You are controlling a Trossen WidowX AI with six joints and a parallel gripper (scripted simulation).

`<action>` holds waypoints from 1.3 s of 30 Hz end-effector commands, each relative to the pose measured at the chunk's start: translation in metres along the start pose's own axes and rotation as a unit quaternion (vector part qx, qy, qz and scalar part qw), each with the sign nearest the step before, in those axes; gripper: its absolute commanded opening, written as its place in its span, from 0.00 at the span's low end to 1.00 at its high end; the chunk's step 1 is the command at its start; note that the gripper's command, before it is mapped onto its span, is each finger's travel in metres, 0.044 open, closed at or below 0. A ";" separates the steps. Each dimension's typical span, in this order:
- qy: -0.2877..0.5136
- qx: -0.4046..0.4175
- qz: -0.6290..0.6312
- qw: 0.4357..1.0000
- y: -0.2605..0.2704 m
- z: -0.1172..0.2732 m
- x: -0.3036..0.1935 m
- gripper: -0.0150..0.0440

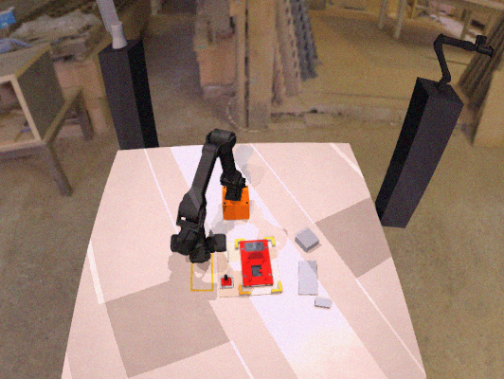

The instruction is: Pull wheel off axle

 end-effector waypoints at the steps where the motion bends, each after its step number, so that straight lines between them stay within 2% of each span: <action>1: 0.000 0.001 0.003 1.000 -0.009 0.000 -0.009 0.25; 14: 0.000 0.001 0.003 1.000 -0.009 -0.026 -0.008 0.25; 26: 0.000 0.001 0.003 1.000 -0.009 -0.101 -0.009 0.25; 31: 0.000 0.001 0.003 1.000 -0.008 -0.105 -0.009 0.25; 39: 0.004 0.002 0.002 1.000 -0.009 -0.100 -0.010 0.61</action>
Point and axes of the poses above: the point midway between the two fingers, 35 mm back from their tips, its own z axis back along the fingers, its own y axis across the jaws, x = y × z, the point moved 5 cm from there along z, back along the fingers, and after that the axes turned 1 degree about z, right-handed, at the moved point
